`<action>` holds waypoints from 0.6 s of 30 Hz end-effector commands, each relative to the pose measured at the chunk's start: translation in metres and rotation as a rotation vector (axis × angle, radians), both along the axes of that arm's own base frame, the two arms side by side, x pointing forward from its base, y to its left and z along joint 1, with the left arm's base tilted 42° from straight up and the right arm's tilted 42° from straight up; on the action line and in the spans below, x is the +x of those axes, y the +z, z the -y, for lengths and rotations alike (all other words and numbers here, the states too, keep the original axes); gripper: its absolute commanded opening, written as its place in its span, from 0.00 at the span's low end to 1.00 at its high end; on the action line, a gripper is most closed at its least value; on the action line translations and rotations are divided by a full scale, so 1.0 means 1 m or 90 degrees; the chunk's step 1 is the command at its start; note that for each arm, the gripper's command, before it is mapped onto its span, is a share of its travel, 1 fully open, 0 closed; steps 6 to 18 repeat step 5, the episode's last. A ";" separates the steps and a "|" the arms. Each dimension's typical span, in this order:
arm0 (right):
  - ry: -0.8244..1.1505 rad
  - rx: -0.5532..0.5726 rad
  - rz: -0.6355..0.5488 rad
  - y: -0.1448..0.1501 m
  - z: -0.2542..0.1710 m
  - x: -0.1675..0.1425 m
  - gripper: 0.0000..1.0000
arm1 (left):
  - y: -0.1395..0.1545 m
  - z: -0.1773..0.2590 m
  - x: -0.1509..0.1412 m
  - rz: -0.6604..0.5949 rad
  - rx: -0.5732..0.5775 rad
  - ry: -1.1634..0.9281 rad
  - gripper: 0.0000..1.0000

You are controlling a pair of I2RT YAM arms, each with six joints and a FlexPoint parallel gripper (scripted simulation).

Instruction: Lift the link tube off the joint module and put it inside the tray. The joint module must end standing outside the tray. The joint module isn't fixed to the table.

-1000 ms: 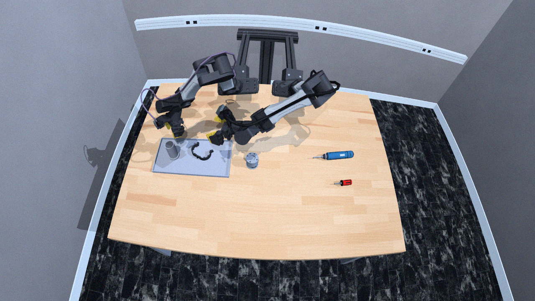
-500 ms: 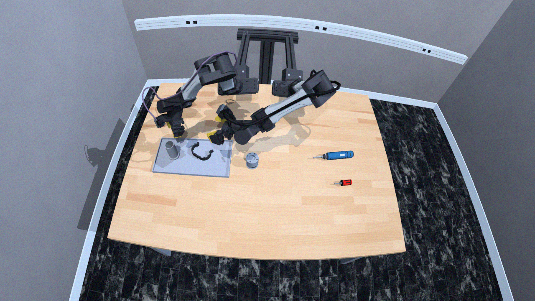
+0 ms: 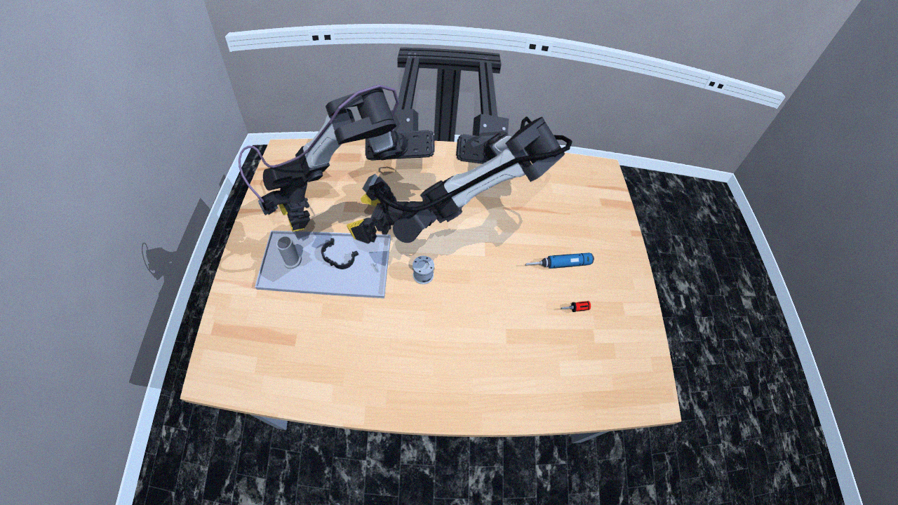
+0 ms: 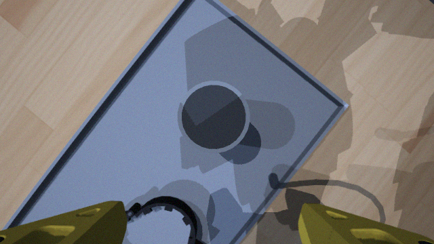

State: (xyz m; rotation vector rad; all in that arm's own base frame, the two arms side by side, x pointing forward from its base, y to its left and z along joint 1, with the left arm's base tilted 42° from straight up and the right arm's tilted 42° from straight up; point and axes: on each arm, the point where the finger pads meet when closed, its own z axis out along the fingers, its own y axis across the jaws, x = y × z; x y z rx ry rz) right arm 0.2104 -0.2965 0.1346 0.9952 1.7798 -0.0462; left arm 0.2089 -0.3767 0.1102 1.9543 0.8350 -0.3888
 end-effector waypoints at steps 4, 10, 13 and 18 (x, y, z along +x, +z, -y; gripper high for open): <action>-0.009 -0.009 0.005 0.007 0.002 -0.001 0.77 | 0.014 0.004 -0.008 0.017 -0.013 -0.013 1.00; -0.009 -0.009 0.005 0.007 0.002 -0.001 0.77 | 0.014 0.004 -0.008 0.017 -0.013 -0.013 1.00; -0.009 -0.009 0.005 0.007 0.002 -0.001 0.77 | 0.014 0.004 -0.008 0.017 -0.013 -0.013 1.00; -0.009 -0.009 0.005 0.007 0.002 -0.001 0.77 | 0.014 0.004 -0.008 0.017 -0.013 -0.013 1.00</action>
